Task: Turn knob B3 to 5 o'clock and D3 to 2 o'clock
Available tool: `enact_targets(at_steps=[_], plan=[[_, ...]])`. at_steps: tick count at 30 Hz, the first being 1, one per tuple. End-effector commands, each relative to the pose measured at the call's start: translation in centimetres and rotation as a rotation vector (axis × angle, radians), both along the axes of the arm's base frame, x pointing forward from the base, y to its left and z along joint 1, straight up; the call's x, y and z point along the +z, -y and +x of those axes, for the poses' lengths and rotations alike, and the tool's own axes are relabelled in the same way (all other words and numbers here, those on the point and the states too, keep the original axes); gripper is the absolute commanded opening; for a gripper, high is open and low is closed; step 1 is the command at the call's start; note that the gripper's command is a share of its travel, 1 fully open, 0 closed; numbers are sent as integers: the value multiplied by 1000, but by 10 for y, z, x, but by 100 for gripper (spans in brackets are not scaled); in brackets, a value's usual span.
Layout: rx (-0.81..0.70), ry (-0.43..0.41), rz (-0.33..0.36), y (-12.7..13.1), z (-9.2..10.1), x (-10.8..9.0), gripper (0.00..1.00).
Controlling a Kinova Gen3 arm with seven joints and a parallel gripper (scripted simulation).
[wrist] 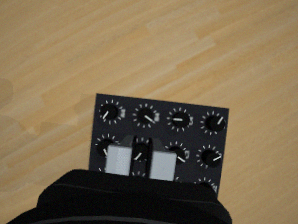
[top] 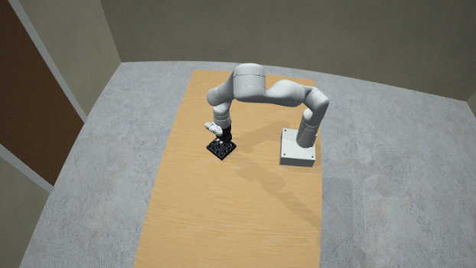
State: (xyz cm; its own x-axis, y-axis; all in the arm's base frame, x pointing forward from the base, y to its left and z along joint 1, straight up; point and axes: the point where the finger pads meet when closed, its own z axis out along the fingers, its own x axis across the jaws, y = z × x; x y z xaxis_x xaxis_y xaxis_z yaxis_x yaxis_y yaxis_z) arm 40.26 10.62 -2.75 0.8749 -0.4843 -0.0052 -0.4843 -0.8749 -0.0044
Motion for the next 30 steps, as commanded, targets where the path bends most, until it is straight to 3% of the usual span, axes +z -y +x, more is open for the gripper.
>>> enact_targets(at_steps=[1, 13, 14, 30], plan=[[0, 1, 1, 0, 0, 0, 30], [0, 1, 1, 0, 0, 0, 30], [0, 1, 1, 0, 0, 0, 46], [0, 1, 1, 0, 0, 0, 46]])
